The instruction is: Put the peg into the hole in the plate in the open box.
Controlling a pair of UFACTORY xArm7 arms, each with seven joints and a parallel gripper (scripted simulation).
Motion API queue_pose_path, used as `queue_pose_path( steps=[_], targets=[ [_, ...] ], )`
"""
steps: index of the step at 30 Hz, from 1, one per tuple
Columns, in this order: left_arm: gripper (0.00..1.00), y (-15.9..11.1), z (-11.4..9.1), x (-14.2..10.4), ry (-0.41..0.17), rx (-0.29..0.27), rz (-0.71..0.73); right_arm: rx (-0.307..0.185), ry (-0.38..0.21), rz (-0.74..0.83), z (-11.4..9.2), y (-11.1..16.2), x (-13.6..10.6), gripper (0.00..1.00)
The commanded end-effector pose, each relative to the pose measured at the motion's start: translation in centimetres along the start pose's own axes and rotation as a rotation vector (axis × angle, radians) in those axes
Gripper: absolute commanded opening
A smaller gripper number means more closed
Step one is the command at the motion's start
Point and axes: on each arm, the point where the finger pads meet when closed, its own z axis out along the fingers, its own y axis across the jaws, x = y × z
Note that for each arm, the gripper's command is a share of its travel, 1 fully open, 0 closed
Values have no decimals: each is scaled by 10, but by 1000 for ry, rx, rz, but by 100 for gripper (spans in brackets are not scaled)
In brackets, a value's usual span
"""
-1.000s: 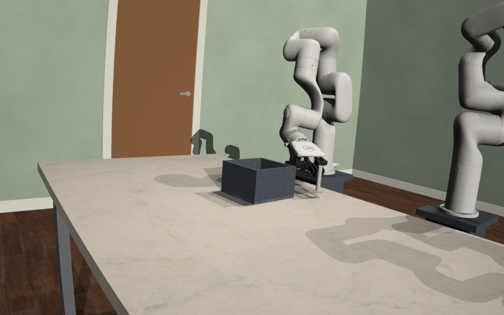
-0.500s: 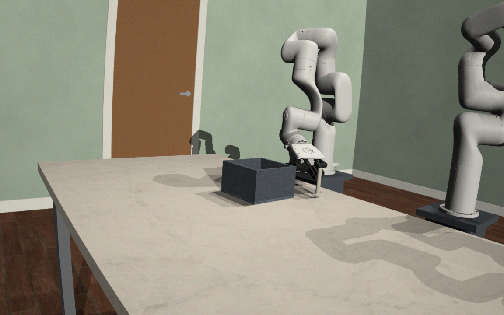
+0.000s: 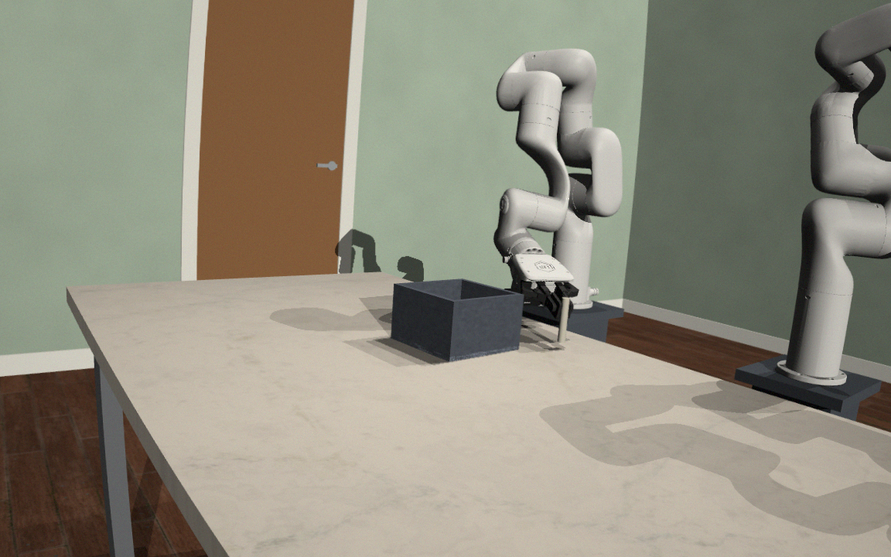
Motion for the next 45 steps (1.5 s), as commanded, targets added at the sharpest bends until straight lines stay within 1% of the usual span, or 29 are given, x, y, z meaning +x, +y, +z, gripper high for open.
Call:
queue_pose_path(
  steps=[1,29,45],
  targets=[
    [100,0,-2,1,4,-1,0,1,-2,-2,0,-1,-1,0],
    [100,0,-2,1,4,-1,0,1,-2,-2,4,-1,9,0],
    [100,0,-2,1,4,-1,0,1,-2,-2,4,-1,10,0]
  ],
)
